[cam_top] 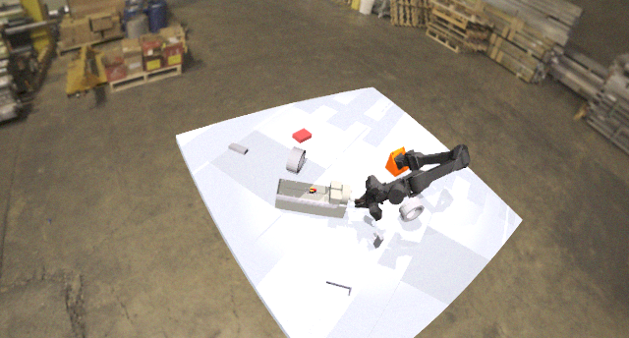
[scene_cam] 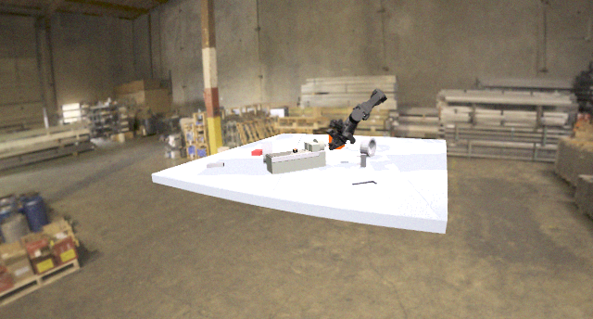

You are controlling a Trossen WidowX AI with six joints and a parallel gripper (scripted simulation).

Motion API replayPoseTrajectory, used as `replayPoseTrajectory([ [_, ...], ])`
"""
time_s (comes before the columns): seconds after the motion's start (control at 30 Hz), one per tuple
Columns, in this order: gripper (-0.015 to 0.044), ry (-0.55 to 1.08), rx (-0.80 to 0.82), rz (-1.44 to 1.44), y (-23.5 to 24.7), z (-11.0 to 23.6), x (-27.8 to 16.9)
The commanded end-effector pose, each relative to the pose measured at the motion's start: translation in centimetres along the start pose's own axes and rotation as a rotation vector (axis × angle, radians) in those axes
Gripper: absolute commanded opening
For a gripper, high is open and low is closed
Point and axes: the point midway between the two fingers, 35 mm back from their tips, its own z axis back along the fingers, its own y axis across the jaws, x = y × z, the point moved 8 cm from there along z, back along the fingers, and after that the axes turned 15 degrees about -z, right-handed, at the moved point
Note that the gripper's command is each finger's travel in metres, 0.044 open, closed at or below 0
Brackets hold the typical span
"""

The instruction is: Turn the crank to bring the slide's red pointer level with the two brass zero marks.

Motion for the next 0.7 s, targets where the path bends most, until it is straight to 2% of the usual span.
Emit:
replayPoseTrajectory([
  [0.0, 0.0, 0.01, 0.003, 0.006, 0.0, -0.7, -0.6],
  [0.67, 0.0, 0.01, 0.003, 0.006, -1.2, -2.1, -1.7],
])
